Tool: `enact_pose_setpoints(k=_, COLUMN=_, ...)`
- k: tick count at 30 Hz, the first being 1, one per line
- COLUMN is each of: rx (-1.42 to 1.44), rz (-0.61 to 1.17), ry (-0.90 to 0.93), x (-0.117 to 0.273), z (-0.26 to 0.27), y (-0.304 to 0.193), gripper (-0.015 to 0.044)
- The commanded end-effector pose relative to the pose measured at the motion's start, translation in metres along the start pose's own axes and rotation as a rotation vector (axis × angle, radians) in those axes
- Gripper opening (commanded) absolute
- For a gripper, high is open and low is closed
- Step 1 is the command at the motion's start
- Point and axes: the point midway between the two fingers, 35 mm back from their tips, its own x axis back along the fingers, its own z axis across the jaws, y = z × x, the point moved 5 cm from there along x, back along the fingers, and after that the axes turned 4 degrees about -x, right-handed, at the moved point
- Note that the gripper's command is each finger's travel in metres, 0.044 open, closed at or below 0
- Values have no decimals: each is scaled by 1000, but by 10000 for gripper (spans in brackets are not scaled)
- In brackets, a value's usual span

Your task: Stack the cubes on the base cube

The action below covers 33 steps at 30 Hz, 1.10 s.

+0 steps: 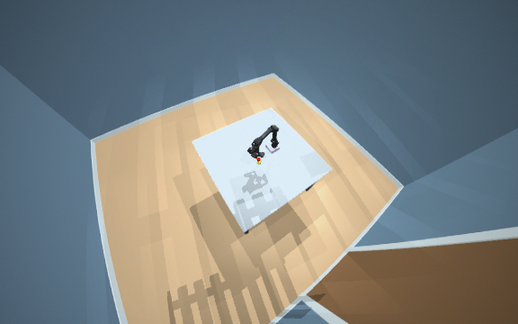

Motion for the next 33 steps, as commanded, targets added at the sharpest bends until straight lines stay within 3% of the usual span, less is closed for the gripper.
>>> enact_pose_setpoints(k=1, rx=181, rz=4, ry=-1, x=-1, z=13, y=1, gripper=105)
enact_pose_setpoints(k=18, rx=801, rz=12, ry=11, x=-4, z=56, y=3, gripper=105)
enact_pose_setpoints(k=33, rx=800, rz=0, ry=27, x=-17, z=57, y=2, gripper=105)
